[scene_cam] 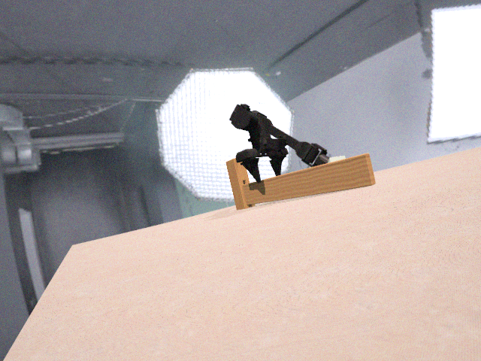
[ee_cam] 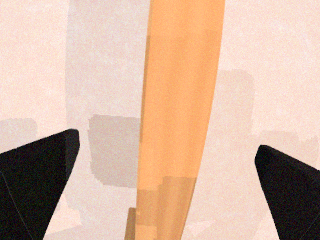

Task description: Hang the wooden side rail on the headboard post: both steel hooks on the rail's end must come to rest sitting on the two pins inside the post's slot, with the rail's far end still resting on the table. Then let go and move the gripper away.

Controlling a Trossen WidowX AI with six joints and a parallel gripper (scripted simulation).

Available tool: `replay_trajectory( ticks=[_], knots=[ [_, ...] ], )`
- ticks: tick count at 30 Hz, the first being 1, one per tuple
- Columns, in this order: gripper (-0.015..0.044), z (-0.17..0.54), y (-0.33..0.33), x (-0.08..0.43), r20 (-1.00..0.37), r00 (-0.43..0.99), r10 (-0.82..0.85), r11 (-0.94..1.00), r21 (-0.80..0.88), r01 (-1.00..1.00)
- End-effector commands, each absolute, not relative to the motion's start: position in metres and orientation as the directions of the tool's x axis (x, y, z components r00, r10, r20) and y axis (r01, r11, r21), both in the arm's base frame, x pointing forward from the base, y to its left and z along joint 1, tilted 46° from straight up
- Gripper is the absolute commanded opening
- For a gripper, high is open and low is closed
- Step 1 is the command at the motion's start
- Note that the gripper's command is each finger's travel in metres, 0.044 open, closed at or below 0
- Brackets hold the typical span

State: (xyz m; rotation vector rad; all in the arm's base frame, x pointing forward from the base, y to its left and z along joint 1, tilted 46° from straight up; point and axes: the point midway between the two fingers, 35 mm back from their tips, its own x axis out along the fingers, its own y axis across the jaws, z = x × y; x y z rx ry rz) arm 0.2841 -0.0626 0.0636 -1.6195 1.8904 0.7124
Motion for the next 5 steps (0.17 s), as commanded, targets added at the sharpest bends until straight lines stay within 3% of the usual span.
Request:
replay_trajectory(
  ticks=[1,5],
  knots=[
    [0.0440,0.0638,-0.0623,0.2842,-0.702,-0.126,-0.701,0.134,0.044,-0.990],
    [0.0440,0.0638,-0.0623,0.2842,-0.702,-0.126,-0.701,0.134,0.044,-0.990]
  ],
)
